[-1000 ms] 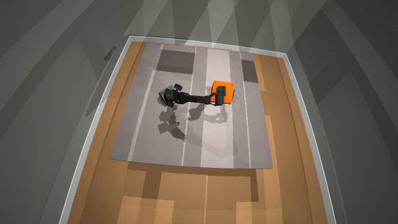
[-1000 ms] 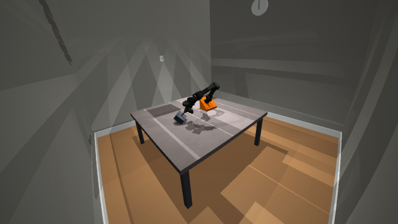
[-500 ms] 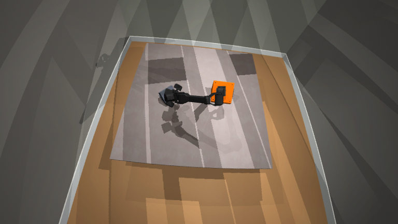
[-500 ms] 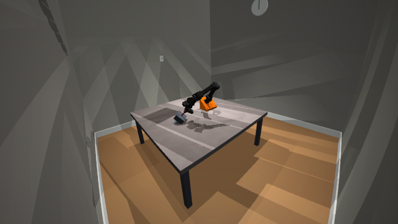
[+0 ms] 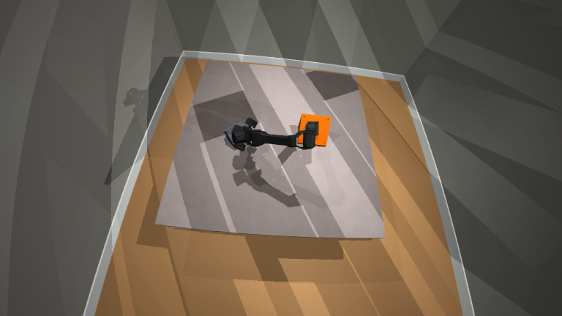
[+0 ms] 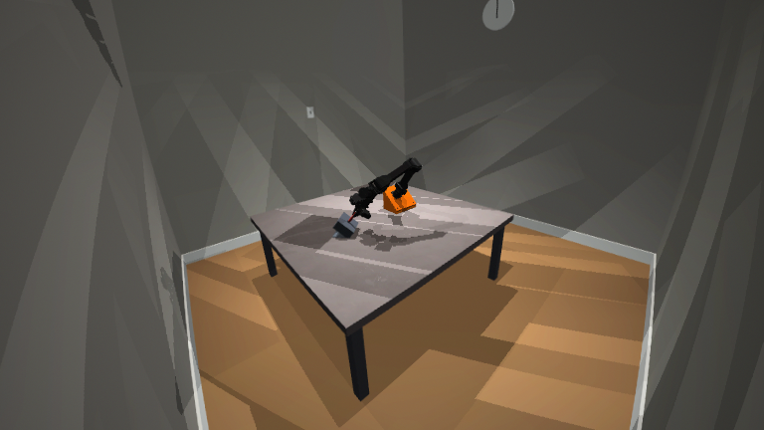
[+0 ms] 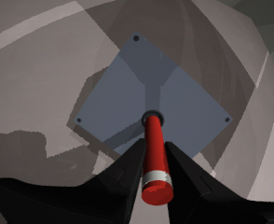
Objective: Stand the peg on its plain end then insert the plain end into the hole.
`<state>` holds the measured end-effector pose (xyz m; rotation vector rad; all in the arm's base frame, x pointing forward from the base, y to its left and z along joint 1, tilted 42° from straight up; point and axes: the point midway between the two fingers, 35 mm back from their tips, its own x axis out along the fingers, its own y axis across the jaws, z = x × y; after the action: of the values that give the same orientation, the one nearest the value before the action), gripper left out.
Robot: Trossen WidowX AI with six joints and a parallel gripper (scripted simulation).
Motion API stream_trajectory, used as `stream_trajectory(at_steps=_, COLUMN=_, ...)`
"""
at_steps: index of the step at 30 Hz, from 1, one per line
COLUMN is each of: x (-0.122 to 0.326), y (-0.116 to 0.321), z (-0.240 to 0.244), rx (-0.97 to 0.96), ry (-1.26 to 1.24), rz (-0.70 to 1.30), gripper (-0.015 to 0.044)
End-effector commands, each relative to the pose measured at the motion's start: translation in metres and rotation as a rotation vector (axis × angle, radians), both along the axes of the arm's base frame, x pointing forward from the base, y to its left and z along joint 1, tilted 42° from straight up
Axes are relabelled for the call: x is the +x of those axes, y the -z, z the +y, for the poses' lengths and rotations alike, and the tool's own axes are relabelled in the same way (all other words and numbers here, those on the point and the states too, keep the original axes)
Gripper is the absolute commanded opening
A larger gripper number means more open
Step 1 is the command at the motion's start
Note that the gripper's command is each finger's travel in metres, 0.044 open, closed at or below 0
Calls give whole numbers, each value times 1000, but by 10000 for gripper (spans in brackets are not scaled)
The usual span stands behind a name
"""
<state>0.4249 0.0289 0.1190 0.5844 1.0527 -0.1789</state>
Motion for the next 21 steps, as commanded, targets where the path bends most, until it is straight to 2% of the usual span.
stream_trajectory(at_steps=1, x=1, y=3, z=0, rx=0, ry=-1, rz=2, gripper=0)
stream_trajectory(at_steps=21, x=4, y=10, z=0, rx=0, ry=-1, rz=2, gripper=0)
